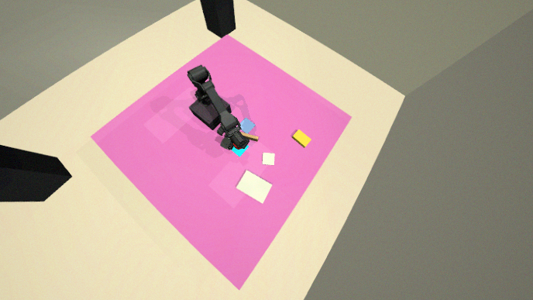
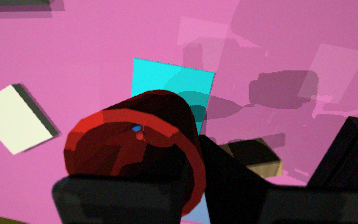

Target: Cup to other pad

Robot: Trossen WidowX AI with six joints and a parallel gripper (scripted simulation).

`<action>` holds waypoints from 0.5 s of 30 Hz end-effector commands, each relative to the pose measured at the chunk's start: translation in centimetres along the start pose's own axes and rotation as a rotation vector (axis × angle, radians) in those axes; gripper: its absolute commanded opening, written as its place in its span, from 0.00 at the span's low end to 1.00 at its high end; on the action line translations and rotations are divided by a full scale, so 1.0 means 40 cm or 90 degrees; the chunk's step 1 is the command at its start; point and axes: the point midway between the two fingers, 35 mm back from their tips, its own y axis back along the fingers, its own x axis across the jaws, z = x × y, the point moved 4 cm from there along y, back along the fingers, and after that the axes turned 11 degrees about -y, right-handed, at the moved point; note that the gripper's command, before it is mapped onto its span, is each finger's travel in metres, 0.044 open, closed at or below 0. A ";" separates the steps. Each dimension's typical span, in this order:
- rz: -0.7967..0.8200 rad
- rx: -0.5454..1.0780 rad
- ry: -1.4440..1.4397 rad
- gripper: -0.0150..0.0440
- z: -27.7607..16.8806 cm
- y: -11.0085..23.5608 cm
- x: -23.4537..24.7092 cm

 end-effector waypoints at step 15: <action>-0.010 0.005 0.003 0.25 -0.003 -0.095 -0.011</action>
